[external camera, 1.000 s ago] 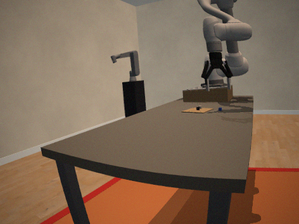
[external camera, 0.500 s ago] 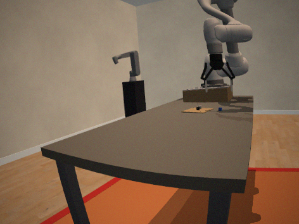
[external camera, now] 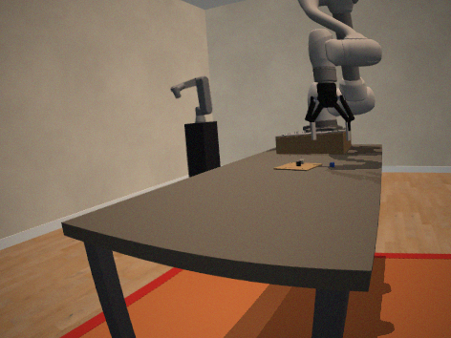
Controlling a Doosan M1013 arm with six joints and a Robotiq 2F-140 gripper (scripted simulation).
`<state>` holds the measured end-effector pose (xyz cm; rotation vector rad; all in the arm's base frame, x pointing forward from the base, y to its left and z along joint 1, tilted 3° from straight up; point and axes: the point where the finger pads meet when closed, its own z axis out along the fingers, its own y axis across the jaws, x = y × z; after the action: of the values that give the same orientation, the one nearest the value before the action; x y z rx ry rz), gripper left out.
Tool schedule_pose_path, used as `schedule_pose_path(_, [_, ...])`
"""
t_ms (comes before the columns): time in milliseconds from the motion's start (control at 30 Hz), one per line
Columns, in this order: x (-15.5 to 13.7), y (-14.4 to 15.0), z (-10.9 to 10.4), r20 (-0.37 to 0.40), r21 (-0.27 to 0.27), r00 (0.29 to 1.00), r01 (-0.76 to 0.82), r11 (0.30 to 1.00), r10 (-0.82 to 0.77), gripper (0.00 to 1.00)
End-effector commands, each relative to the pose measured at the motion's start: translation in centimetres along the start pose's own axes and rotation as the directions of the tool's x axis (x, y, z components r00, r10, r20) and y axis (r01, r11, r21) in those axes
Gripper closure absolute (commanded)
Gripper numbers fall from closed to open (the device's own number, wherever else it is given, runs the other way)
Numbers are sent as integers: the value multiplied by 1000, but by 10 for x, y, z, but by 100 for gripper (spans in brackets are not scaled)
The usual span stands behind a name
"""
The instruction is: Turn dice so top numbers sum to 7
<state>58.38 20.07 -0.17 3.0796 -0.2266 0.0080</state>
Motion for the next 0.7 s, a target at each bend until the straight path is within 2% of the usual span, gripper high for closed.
schedule_pose_path(0, [0, 0, 0, 0, -1, 1000, -2, 1000, 2, 0])
schedule_pose_path(33, [0, 0, 0, 0, -1, 1000, -2, 1000, 2, 81])
schedule_pose_path(667, [0, 0, 0, 0, -1, 1000, -2, 1000, 2, 81])
